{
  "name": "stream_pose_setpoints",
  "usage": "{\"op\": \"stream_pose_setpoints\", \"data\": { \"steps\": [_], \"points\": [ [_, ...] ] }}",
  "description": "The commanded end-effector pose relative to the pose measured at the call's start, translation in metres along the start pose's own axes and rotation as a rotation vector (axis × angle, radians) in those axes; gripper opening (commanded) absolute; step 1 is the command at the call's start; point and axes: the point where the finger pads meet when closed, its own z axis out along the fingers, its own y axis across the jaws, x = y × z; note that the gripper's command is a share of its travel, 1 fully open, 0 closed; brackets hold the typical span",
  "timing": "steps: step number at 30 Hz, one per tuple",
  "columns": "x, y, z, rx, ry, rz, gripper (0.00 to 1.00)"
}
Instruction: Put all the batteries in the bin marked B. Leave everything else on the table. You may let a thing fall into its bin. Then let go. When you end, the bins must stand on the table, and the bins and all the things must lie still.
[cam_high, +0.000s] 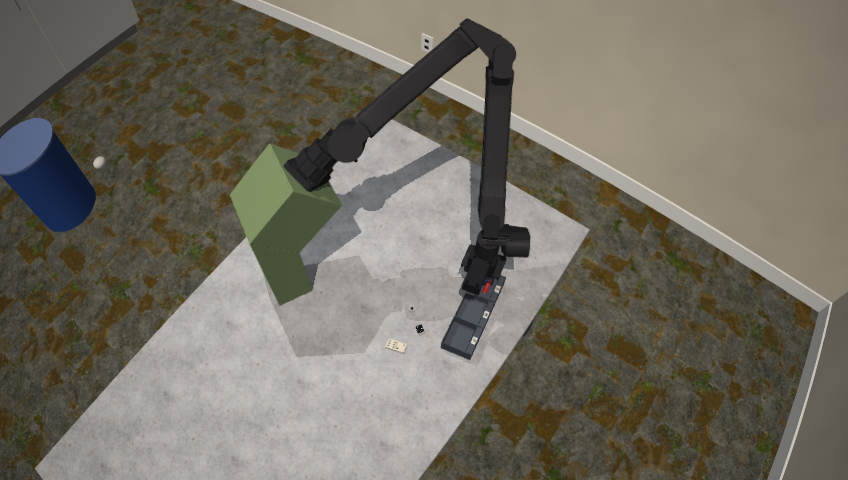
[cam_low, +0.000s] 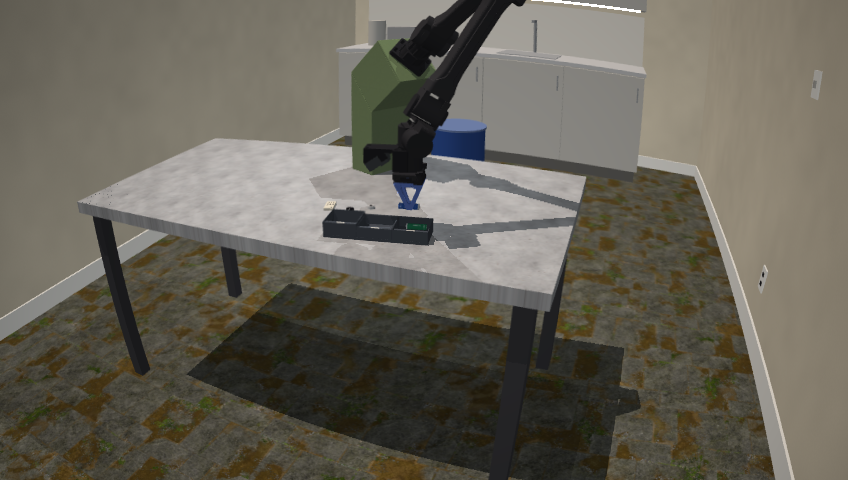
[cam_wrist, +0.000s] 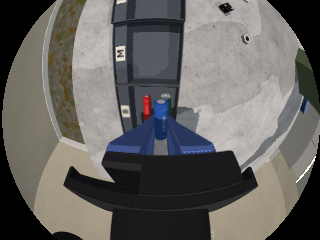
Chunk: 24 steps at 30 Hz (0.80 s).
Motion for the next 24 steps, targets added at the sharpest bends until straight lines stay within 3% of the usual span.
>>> {"op": "stream_pose_setpoints", "data": {
  "steps": [1, 5, 8, 11, 15, 24],
  "points": [
    [0.029, 0.024, -0.008, -0.020, 0.014, 0.024, 0.09],
    [0.028, 0.018, -0.008, -0.010, 0.012, 0.030, 0.09],
    [0.002, 0.014, -0.004, -0.015, -0.006, 0.059, 0.09],
    [0.001, 0.011, -0.003, -0.007, -0.007, 0.058, 0.09],
    [0.002, 0.022, -0.004, -0.028, -0.001, 0.035, 0.09],
    [-0.001, 0.009, -0.001, -0.010, -0.003, 0.036, 0.09]
  ]
}}
